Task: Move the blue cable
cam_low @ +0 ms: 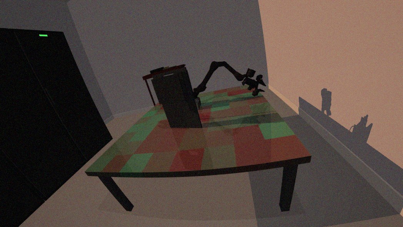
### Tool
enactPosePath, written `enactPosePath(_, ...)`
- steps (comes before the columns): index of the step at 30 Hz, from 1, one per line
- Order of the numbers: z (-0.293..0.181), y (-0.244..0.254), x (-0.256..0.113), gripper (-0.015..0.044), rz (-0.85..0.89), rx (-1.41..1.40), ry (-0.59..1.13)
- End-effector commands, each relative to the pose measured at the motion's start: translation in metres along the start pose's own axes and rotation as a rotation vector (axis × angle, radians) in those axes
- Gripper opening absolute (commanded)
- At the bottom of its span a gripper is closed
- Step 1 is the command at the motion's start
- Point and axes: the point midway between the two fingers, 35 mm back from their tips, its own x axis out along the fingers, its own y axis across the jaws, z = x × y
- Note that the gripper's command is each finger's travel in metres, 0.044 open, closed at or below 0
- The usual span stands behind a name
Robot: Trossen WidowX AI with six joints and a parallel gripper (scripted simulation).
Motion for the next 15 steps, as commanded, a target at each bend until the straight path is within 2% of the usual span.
enactPosePath(1,-0.032,0.033,-0.028,0.0239,0.103,0.077,0.099)
enactPosePath(8,-0.088,0.090,-0.093,0.0239,0.272,0.215,0.312)
enactPosePath(15,-0.143,0.139,-0.193,0.0239,0.406,0.355,0.603)
